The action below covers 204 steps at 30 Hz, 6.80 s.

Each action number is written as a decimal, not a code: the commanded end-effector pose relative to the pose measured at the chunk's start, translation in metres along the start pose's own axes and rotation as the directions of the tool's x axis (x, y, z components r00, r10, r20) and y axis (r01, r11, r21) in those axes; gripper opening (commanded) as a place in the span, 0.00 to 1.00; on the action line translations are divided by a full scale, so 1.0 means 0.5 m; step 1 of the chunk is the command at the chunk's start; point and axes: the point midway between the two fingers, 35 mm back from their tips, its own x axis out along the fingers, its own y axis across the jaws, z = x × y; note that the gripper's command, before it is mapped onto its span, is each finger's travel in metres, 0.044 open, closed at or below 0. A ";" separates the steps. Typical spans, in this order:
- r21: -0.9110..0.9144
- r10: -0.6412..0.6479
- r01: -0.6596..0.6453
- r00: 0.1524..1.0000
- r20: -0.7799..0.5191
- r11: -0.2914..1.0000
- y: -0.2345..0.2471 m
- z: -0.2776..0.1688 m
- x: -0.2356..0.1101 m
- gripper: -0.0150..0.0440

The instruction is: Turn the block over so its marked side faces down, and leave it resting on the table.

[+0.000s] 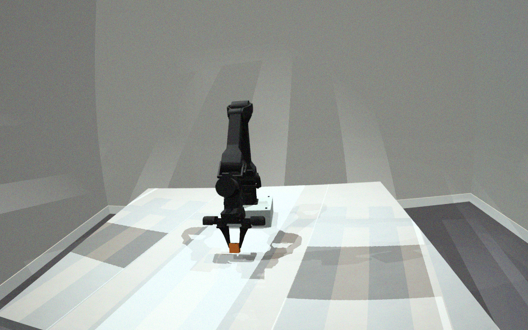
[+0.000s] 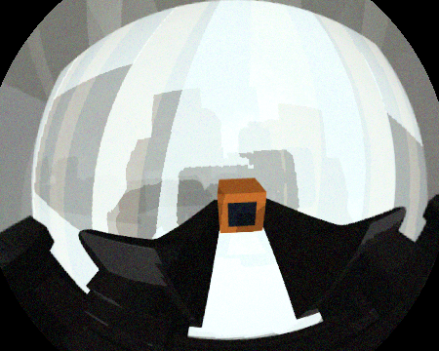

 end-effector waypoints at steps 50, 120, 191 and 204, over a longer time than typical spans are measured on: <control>-0.006 0.007 -0.004 0.797 0.605 1.000 0.001 -0.031 0.055 0.25; -0.007 0.007 -0.004 0.755 0.656 1.000 0.002 -0.037 0.042 1.00; -0.007 0.001 -0.004 0.943 -0.331 1.000 0.003 0.067 -0.117 1.00; -0.007 0.001 -0.004 0.943 -0.332 1.000 0.001 0.034 -0.032 1.00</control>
